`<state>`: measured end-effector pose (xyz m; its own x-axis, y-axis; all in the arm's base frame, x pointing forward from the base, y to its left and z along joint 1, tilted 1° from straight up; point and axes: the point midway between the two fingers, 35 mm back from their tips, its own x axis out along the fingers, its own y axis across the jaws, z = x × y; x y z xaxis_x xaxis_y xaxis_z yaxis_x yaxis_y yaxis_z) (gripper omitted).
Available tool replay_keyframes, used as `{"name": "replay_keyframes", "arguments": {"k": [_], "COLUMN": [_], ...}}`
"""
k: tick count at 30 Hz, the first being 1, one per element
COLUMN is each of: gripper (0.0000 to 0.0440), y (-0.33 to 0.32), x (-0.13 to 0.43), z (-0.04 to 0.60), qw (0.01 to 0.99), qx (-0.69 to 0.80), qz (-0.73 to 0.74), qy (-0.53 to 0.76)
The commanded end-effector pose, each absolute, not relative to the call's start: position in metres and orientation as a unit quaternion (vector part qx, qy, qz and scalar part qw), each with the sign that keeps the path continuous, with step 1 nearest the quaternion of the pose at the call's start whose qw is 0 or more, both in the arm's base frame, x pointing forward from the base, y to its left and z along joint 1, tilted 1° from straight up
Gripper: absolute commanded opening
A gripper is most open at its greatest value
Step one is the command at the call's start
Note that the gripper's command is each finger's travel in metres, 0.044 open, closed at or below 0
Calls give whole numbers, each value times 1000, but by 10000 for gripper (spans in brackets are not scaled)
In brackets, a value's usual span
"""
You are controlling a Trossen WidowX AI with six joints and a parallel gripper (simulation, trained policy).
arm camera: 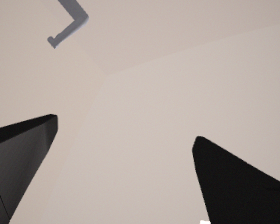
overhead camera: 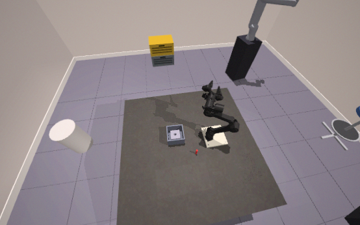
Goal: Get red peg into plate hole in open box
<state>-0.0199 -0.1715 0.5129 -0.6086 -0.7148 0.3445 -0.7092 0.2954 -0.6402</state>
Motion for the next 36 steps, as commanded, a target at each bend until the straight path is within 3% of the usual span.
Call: {"name": "replay_keyframes", "arguments": {"k": [1,2,18,36], "gripper": [425,440,440,440], "y": [-173,-176,-203,-181], "x": [-16,-10,106,228], "z": [514,514,503,458], "qw": [-2,-9,-119,-266], "qx": [-449,-459,-632,-766], "qz": [-391,-384,-203,-16], "qy": [803,801,738,585]}}
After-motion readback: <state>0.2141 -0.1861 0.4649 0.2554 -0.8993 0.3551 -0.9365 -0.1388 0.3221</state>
